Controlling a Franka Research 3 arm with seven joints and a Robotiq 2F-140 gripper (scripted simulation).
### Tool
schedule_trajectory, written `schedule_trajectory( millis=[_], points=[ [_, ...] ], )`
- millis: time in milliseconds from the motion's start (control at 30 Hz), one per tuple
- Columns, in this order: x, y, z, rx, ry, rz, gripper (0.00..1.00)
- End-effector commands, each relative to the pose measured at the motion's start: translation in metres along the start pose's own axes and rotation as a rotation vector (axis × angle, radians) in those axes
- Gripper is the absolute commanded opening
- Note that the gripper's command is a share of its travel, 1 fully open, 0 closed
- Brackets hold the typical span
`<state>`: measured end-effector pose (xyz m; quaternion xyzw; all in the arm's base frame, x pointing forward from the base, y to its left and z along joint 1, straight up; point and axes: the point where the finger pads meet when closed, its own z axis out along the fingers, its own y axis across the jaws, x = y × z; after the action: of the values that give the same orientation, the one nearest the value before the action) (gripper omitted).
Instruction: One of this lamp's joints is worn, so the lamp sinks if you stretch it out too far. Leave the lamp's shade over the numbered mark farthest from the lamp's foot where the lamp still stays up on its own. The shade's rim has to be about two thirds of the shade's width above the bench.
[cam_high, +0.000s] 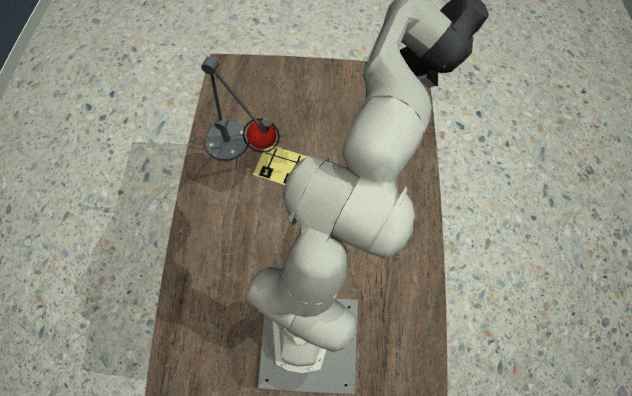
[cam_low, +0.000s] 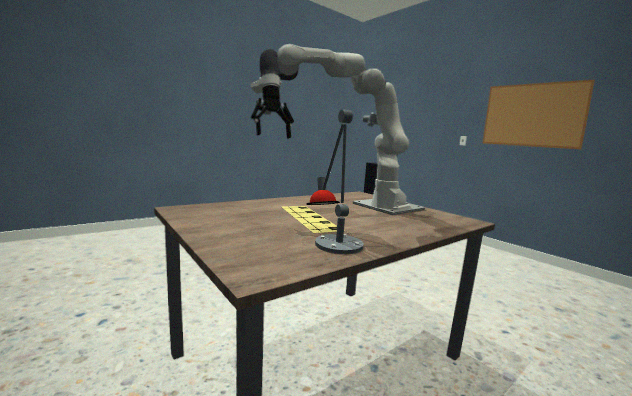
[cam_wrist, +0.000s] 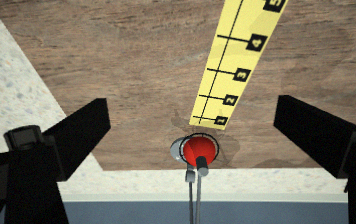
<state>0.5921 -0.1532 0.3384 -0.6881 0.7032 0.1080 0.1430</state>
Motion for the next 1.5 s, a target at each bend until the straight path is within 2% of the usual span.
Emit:
schedule_trajectory(
  millis=[0,233,300,800,867,1367,1467],
  points=[
    [-0.028,-0.001,0.010,0.019,-0.044,0.022,1.00],
    [-0.075,0.008,0.032,0.026,-0.129,0.049,1.00],
    [-0.075,0.008,0.032,0.026,-0.129,0.049,1.00],
    [-0.174,0.031,0.062,0.011,-0.292,0.074,1.00],
    [-0.174,0.031,0.062,0.011,-0.292,0.074,1.00],
    [-0.276,0.048,0.075,0.008,-0.453,0.105,1.00],
    [-0.276,0.048,0.079,0.011,-0.455,0.109,1.00]
  ],
)
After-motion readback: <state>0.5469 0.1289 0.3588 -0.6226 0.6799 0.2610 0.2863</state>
